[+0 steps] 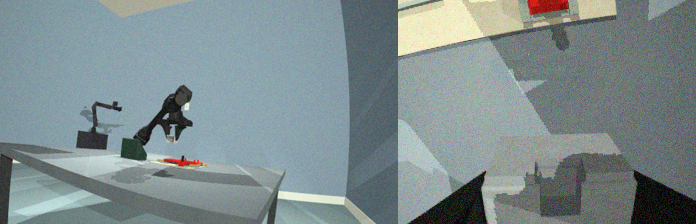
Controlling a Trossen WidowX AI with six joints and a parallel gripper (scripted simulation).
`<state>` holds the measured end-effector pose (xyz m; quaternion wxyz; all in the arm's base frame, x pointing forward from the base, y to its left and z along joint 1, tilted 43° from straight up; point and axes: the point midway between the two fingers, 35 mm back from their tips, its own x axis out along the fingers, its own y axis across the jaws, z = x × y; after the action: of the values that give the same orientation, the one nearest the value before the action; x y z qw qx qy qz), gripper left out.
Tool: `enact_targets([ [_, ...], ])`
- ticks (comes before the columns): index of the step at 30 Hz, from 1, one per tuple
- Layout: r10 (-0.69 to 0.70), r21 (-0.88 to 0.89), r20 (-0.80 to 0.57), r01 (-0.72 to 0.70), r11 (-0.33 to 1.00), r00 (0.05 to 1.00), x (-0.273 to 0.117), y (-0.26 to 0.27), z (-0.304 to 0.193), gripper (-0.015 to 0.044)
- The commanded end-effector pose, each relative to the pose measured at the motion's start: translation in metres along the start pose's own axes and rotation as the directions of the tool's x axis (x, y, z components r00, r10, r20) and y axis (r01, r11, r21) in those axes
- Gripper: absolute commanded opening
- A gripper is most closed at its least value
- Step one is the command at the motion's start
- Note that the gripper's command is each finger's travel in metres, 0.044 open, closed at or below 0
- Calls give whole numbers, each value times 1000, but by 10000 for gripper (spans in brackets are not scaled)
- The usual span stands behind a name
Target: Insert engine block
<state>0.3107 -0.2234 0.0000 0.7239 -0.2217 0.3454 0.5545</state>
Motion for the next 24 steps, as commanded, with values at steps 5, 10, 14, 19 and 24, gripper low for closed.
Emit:
enact_targets([
  [5, 9, -5, -1, -9, 1000, 1000, 15, -1, -8, 0],
  [10, 8, -4, -24, -8, 1000, 1000, 12, -1, -6, 0],
  [14, 10, -5, -55, -10, 1000, 998, 12, -2, -4, 0],
  [19, 17, -5, -171, -19, 1000, 985, 13, -1, 0, 0],
  [24, 23, -4, -330, -26, 1000, 944, 16, -1, 5, 0],
])
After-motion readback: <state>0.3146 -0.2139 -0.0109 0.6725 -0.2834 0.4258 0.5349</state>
